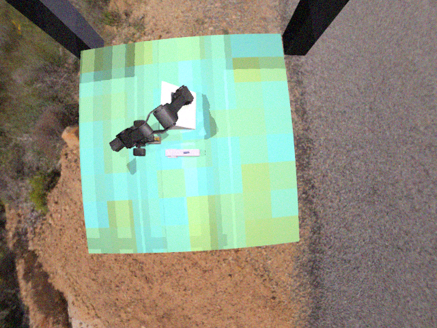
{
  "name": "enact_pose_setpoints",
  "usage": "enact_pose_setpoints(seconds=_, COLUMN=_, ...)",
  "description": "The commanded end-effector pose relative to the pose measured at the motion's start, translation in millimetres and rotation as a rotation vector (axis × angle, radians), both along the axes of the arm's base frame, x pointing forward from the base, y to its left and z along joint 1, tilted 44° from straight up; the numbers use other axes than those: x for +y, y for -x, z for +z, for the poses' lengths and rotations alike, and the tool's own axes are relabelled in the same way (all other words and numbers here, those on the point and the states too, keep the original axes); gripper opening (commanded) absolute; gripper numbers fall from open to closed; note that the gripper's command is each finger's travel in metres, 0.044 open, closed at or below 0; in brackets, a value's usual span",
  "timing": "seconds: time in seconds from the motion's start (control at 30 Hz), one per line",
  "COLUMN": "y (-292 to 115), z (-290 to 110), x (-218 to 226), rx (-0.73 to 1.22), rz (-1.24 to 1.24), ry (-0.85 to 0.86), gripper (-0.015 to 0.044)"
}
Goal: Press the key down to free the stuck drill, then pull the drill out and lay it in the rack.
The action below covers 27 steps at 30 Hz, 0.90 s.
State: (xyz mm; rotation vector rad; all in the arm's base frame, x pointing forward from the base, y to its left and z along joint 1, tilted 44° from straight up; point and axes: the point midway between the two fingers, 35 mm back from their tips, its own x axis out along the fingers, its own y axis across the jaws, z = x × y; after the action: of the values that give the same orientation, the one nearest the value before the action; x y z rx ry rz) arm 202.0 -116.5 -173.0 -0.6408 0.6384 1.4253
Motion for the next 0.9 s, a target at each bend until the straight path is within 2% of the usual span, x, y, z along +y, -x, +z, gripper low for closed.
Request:
enact_pose_setpoints(seconds=0.0, y=-0.2, z=-3.1, x=3.9, rx=0.001, rz=-0.006, ry=-0.004, gripper=0.0)
enact_pose_setpoints(seconds=0.33, y=-0.9, z=-11.0, x=12.2, rx=0.001, rz=-0.005, ry=-0.005, gripper=0.0)
enact_pose_setpoints(seconds=0.87, y=-0.7, z=-8.9, x=8.6, rx=0.001, rz=0.0, ry=0.0, gripper=0.042)
